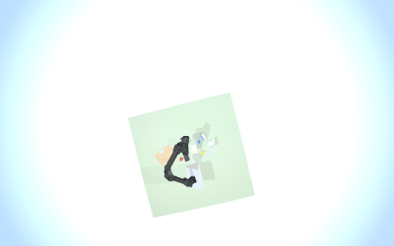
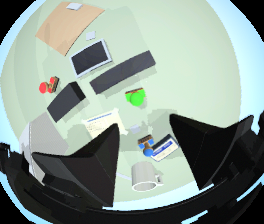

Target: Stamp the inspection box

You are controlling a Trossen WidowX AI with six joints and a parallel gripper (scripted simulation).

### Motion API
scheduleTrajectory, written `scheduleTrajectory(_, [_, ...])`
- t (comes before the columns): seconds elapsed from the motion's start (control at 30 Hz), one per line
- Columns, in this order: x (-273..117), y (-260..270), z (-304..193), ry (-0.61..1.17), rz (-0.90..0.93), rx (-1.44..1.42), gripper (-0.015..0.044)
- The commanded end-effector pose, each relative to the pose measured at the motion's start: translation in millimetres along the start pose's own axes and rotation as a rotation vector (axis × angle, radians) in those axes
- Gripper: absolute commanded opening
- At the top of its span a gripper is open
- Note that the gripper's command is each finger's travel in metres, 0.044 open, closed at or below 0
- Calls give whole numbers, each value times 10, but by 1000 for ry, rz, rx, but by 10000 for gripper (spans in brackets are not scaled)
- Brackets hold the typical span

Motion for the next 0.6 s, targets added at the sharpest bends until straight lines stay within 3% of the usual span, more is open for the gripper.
scheduleTrajectory(0.0, [22, 9, 7, 2, 16, -5, 251])
scheduleTrajectory(0.57, [13, 6, 5, -2, 10, 0, 251])
Point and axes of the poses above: the point midway between the two fingers, 35 mm back from their tips, its own x axis out along the fingers, its own y axis across the jaws, z = x × y, the point moved 6 cm from there along -x, back along the fingers, and after that the axes turned 11 degrees about -x, right-handed, at the moved point
